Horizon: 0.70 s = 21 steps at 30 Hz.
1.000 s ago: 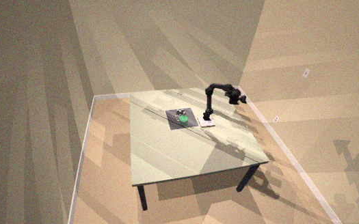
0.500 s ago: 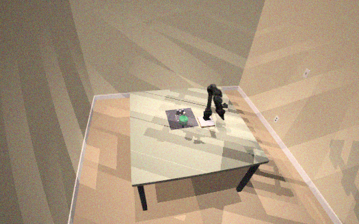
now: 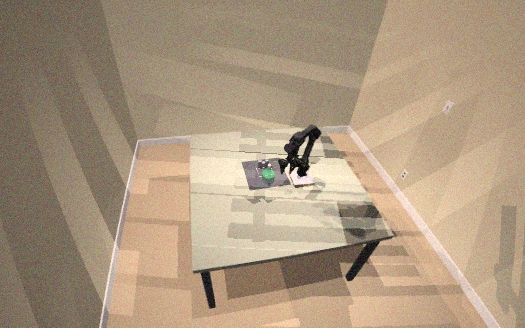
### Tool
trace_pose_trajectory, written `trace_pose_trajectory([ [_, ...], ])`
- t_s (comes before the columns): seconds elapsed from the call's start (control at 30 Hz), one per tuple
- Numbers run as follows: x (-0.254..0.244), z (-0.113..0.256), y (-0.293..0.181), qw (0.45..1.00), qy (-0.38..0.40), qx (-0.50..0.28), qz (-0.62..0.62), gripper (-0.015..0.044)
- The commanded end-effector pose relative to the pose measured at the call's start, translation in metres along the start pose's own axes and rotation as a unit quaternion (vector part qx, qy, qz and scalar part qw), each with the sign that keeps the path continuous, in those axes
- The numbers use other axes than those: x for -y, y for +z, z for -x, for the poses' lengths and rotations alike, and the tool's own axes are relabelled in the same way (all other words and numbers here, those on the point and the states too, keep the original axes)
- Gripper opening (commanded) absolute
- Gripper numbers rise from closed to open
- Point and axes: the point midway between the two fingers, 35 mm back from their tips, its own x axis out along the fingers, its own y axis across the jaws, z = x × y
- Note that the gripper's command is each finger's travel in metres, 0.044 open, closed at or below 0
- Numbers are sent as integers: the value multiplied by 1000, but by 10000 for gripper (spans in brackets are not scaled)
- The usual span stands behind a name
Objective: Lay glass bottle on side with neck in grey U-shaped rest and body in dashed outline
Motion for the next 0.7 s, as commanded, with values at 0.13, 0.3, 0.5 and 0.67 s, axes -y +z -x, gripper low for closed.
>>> trace_pose_trajectory([
  [0.13,-22,-4,-128,967,0,-178,-185,440],
  [0.3,-23,-9,-135,964,25,-181,-195,440],
  [0.5,-24,-31,-144,953,149,-156,-214,440],
  [0.67,-25,-41,-148,942,207,-139,-226,440],
])
